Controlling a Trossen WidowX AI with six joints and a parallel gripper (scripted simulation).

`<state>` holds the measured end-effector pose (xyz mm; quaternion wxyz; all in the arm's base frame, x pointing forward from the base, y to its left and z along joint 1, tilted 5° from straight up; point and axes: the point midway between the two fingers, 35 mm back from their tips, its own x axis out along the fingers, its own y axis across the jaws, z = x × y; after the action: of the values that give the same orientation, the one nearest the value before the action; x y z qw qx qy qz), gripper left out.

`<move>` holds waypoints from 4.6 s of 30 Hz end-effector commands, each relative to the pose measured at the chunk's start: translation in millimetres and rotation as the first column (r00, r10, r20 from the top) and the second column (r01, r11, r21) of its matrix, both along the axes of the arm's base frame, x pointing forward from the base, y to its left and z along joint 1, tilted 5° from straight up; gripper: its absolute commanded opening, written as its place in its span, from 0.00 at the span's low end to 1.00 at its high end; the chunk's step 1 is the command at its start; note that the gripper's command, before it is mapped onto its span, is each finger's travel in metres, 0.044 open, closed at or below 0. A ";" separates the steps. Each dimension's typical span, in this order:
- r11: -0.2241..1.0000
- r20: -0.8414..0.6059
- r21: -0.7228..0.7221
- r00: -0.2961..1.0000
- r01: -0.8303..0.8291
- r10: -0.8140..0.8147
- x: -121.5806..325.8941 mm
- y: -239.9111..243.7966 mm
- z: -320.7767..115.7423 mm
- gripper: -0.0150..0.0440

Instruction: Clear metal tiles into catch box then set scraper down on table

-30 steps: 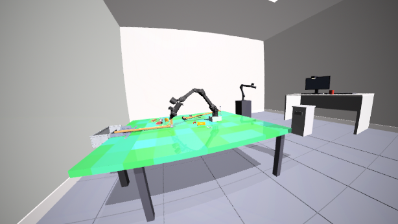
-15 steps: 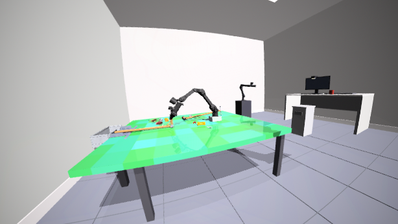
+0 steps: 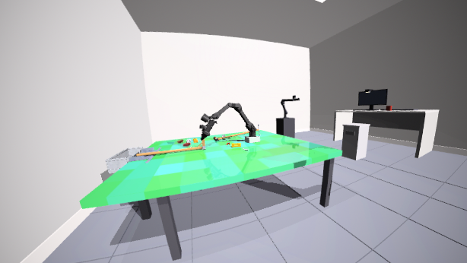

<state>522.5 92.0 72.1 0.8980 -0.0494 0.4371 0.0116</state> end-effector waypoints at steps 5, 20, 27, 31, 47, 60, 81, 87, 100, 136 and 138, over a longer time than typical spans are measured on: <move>1.000 0.014 0.002 1.000 0.001 -0.001 -9.4 1.3 7.5 0.25; 1.000 0.015 0.002 1.000 0.001 -0.001 -27.7 2.0 10.6 0.25; 1.000 0.015 0.002 1.000 0.001 -0.001 -36.5 2.2 11.7 0.25; 1.000 0.015 0.002 1.000 0.001 -0.001 -41.6 2.3 12.2 0.25; 1.000 0.016 0.002 1.000 0.000 0.000 -62.2 2.4 13.5 0.25; 1.000 0.016 0.002 1.000 0.000 0.000 -79.3 2.2 13.6 0.25; 1.000 0.018 0.003 1.000 -0.001 0.001 -107.5 0.5 12.0 0.25; 1.000 0.018 0.003 1.000 -0.001 0.001 -115.5 -0.4 11.2 0.25; 1.000 0.019 0.003 1.000 -0.001 0.001 -132.8 -3.1 8.8 0.25; 1.000 0.021 0.003 1.000 -0.002 0.002 -176.9 -15.0 -0.7 0.25; 1.000 0.020 0.003 1.000 -0.002 0.002 -177.0 -16.9 -0.7 0.25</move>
<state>345.5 78.1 68.9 0.8998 -0.0504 0.4331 0.0148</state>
